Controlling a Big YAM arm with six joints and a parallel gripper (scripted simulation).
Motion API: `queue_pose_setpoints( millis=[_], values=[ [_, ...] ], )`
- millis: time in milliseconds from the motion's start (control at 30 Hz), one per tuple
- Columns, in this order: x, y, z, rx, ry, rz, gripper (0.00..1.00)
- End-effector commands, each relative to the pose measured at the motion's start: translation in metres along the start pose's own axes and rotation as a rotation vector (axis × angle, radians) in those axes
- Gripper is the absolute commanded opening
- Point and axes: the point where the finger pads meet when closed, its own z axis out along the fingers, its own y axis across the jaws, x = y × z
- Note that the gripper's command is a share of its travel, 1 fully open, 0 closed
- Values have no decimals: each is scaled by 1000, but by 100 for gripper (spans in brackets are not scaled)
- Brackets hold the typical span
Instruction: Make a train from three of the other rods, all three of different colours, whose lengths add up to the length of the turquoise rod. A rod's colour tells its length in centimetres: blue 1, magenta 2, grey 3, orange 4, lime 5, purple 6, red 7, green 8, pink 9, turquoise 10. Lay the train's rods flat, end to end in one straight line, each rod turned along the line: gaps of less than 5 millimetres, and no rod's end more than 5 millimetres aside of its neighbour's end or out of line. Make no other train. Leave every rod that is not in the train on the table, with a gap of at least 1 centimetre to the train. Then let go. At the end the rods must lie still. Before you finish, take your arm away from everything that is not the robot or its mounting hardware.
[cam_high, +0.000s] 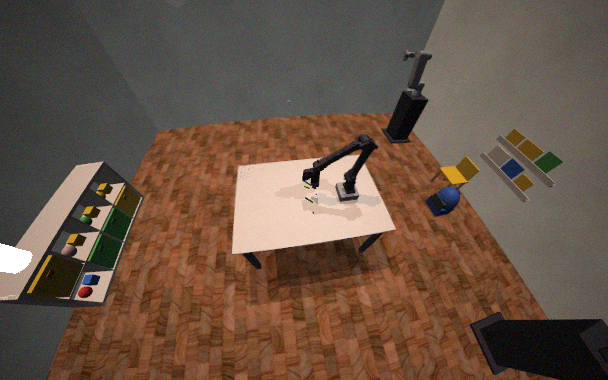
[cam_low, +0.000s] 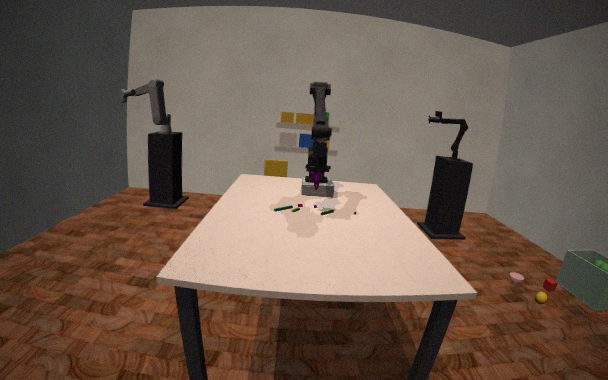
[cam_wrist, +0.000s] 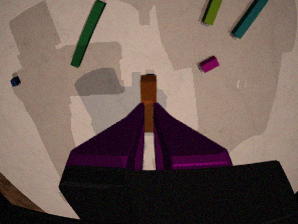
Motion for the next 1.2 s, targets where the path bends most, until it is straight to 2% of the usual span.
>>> queue_pose_setpoints(
  millis=[0,200,500,567,800,967,1133,1167],
  values=[
    [-3,-1,4,1,-4,-4,4],
    [-3,-3,18,1,-4,1,4],
    [-2,-4,58,2,-2,1,4],
    [-2,-4,58,2,-2,1,4],
    [-1,-3,82,2,-2,0,4],
    [-1,-4,89,2,-1,1,4],
    [-5,-3,88,0,-7,1,4],
    [-2,-3,88,4,6,1,4]
  ],
)
